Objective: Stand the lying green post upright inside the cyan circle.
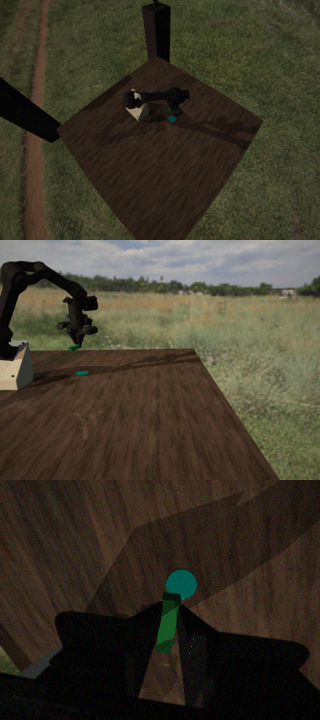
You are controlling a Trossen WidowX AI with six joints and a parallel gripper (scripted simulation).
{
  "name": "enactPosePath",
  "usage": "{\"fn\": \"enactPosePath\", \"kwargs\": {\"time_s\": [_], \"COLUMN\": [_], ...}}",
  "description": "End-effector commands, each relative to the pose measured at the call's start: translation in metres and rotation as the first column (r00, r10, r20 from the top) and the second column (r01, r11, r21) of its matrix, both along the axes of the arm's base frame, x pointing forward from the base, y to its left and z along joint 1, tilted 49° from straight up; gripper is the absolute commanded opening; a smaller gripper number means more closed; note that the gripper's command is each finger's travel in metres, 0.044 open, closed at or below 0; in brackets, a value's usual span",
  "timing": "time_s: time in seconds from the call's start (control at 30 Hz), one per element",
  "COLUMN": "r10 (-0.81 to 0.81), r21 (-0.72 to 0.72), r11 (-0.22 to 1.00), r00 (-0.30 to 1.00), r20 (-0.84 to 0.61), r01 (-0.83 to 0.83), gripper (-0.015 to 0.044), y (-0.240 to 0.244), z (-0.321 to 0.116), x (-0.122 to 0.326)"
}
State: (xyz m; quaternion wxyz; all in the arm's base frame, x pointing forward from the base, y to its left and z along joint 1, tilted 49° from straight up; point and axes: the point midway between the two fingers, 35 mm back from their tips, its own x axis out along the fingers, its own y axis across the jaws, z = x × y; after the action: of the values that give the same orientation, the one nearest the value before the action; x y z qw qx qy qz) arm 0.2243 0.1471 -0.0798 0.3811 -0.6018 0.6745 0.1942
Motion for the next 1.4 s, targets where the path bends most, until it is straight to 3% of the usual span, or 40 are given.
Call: {"fn": "enactPosePath", "kwargs": {"time_s": [0.0,1.37], "r10": [-0.011,-0.059], "r21": [0.031,0.311], "r11": [0.999,0.947], "r00": [1.000,0.994], "r20": [-0.013,-0.094], "r01": [0.012,0.086], "gripper": [0.0023,0.0023], "y": [-0.002,-0.012], "z": [-0.001,-0.019], "x": [-0.001,-0.006]}}
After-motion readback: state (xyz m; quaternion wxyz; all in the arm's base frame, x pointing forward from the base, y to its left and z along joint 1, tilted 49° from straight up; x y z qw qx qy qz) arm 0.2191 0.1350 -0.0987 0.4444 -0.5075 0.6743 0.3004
